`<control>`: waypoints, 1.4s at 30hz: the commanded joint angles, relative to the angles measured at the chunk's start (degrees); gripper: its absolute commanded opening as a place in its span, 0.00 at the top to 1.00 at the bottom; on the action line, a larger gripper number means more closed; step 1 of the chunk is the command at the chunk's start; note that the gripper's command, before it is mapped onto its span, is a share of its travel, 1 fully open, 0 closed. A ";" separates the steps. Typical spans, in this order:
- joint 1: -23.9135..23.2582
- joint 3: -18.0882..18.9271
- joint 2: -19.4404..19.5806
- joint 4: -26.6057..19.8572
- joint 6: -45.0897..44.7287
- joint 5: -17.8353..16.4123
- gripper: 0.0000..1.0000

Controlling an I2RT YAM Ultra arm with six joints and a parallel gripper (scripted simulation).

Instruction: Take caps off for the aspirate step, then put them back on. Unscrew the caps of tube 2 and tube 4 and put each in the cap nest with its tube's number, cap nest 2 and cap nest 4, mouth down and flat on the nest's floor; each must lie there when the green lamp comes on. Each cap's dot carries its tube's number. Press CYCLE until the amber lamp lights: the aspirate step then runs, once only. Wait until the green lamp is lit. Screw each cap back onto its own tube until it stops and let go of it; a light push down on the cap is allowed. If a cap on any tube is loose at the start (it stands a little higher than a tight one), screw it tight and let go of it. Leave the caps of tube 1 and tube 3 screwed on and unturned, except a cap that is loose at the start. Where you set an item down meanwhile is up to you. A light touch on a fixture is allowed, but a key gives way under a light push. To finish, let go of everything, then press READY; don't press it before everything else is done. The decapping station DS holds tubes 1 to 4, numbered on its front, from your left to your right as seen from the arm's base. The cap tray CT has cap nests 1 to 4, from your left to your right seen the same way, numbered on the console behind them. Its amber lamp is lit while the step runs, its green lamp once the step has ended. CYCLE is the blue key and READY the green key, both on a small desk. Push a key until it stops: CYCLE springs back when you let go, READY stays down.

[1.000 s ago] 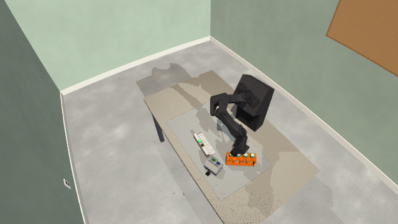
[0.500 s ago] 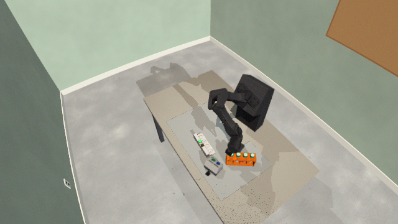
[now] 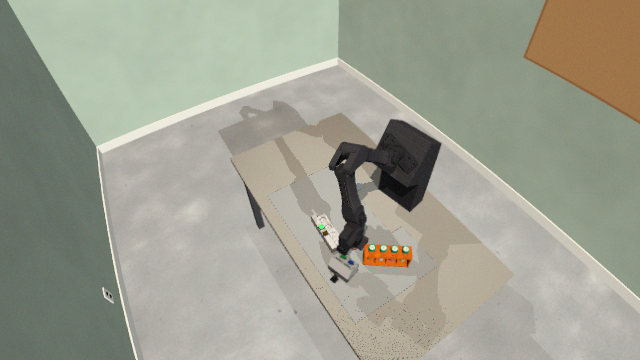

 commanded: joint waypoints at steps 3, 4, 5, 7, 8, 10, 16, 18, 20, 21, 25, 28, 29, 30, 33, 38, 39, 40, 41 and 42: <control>-5.25 6.45 3.70 -1.00 -4.87 -7.14 1.00; -6.35 7.94 4.75 -1.29 -5.46 -8.06 1.00; -7.22 9.20 5.64 -1.56 -5.93 -8.80 1.00; -7.21 9.18 5.63 -1.55 -5.93 -8.79 1.00; -7.21 9.19 5.64 -1.55 -5.93 -8.79 1.00; -7.21 9.19 5.64 -1.55 -5.93 -8.79 1.00; -7.53 9.91 7.44 -0.43 -6.11 -9.07 1.00; -7.74 10.42 8.65 0.29 -6.22 -9.24 1.00; -7.84 10.69 9.26 0.64 -6.27 -9.33 1.00; -7.84 10.69 9.26 0.64 -6.27 -9.33 1.00; -7.83 10.70 9.26 0.62 -6.27 -9.32 1.00; -7.83 10.69 9.26 0.64 -6.27 -9.32 1.00; -7.83 10.69 9.26 0.64 -6.27 -9.32 1.00; -7.83 10.69 9.26 0.64 -6.27 -9.32 1.00; -7.87 10.74 9.29 0.62 -6.29 -9.35 1.00; -7.95 10.81 9.35 0.62 -6.33 -9.42 1.00; -7.96 10.82 9.36 0.62 -6.34 -9.43 1.00; -7.98 10.83 9.37 0.62 -6.34 -9.44 1.00; -7.99 10.84 9.39 0.63 -6.35 -9.45 1.00; -7.99 10.85 9.40 0.63 -6.36 -9.46 1.00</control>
